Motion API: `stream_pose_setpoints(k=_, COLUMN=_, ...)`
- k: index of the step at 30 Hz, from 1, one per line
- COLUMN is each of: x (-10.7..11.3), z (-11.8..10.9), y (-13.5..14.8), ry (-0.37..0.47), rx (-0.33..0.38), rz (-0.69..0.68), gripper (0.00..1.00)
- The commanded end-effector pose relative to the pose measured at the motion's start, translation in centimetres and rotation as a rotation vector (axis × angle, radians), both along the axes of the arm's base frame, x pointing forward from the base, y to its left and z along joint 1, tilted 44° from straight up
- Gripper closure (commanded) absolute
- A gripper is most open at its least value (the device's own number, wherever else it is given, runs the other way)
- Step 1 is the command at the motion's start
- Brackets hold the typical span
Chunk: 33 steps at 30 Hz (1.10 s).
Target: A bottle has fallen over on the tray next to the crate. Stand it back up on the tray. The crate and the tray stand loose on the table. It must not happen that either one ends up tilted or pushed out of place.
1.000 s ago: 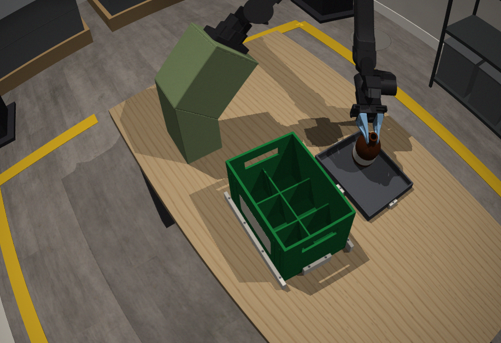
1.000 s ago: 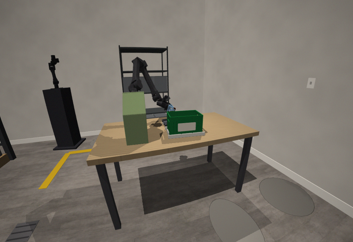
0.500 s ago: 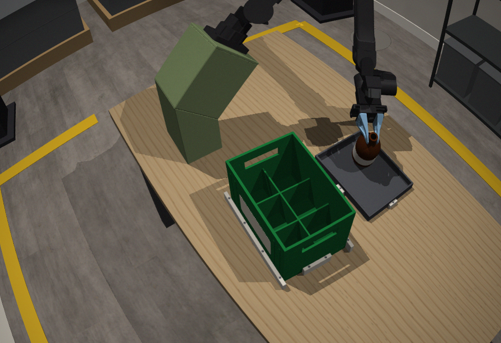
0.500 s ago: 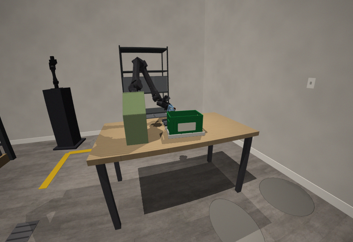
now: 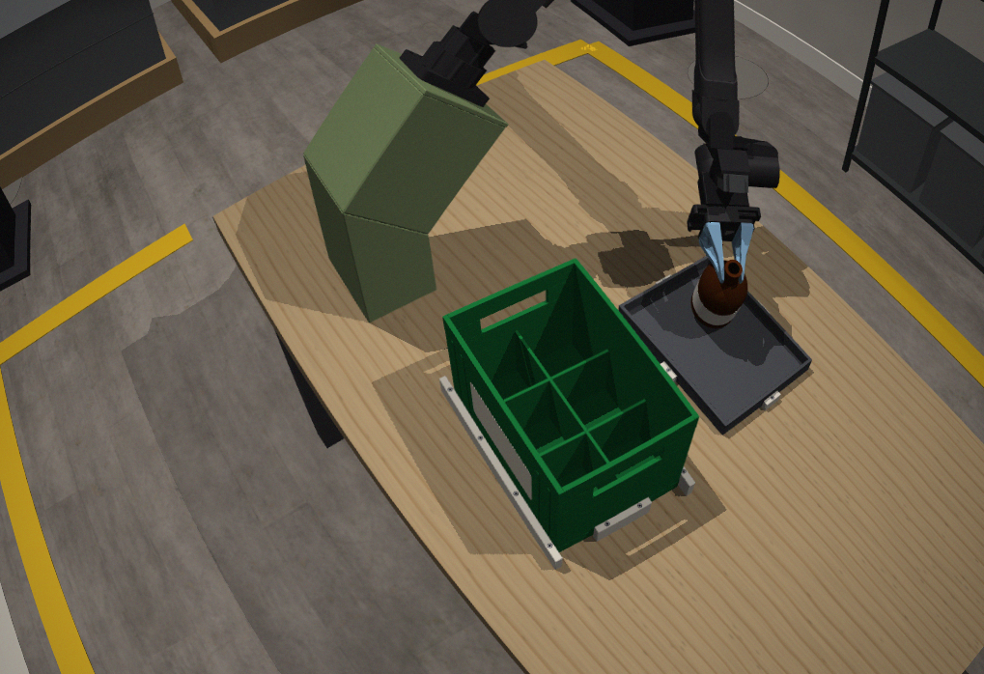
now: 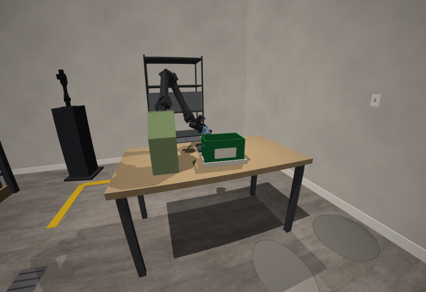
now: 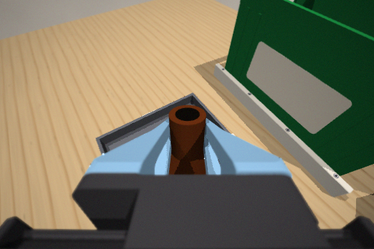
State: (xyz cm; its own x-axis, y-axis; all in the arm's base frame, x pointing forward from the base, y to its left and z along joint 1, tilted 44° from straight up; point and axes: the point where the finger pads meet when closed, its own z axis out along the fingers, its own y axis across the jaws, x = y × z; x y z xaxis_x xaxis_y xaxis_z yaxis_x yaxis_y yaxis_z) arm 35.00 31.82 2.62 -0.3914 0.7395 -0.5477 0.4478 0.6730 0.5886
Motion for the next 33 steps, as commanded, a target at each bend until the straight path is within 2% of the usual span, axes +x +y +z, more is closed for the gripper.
stream_pose_setpoints(k=1, x=0.32, z=0.73, y=0.51, ry=-0.021, rx=0.020, rz=-0.009, gripper=1.00)
stream_pose_setpoints(k=13, x=0.32, z=0.73, y=0.51, ry=-0.021, rx=0.020, rz=-0.009, gripper=1.00)
stream_pose_setpoints(k=14, x=0.32, z=0.73, y=0.51, ry=-0.021, rx=0.020, rz=-0.009, gripper=0.00)
stream_pose_setpoints(k=33, x=0.45, z=0.72, y=0.38, ry=-0.020, rx=0.020, rz=-0.012, gripper=0.00)
